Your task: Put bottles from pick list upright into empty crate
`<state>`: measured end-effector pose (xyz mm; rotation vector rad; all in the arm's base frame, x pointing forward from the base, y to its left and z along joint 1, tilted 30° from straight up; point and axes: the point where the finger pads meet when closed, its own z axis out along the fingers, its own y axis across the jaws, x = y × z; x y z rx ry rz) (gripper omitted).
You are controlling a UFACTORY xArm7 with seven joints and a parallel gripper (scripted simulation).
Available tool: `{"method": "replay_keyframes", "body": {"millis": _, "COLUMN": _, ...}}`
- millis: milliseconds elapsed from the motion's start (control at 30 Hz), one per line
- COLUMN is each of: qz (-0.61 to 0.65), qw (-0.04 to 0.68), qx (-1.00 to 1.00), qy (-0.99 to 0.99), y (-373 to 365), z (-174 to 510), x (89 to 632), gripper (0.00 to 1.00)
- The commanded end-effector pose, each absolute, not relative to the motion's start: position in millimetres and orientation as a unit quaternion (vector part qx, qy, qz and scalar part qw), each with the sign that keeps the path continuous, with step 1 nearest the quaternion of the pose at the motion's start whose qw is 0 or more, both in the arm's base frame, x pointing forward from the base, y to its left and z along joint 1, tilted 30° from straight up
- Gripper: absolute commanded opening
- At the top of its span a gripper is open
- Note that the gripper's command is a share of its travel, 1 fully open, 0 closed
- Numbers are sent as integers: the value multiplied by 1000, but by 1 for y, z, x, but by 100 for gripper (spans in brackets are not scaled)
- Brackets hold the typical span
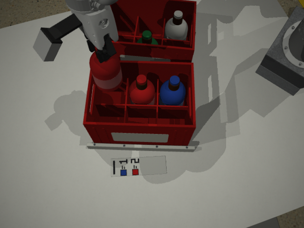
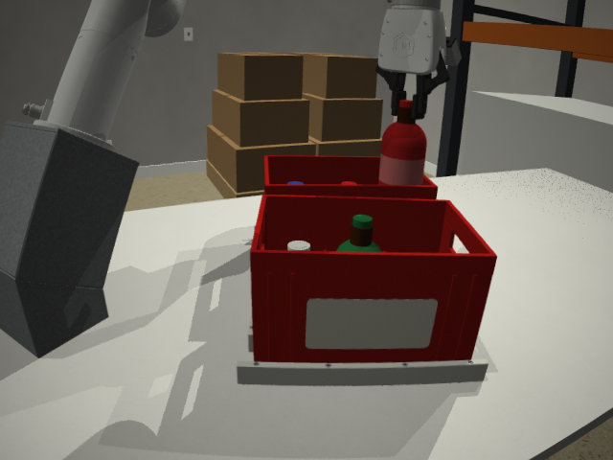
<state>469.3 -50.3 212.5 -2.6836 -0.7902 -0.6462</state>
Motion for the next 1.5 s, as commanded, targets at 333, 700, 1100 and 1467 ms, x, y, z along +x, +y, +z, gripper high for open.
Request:
{"method": "replay_keyframes", "body": {"millis": 333, "qz": -225, "qw": 133, "qx": -926, "qy": -272, "y": -47, "z": 204, "x": 474, "gripper": 0}}
{"method": "replay_keyframes", "body": {"millis": 700, "qz": -225, "qw": 133, "qx": -926, "qy": -272, "y": -43, "z": 194, "x": 478, "gripper": 0}}
{"method": "replay_keyframes", "body": {"millis": 1100, "qz": -225, "qw": 133, "qx": -926, "qy": -272, "y": -39, "z": 186, "x": 481, "gripper": 0}}
{"method": "replay_keyframes", "body": {"millis": 1467, "qz": -225, "qw": 133, "qx": -926, "qy": -272, "y": -36, "z": 178, "x": 485, "gripper": 0}}
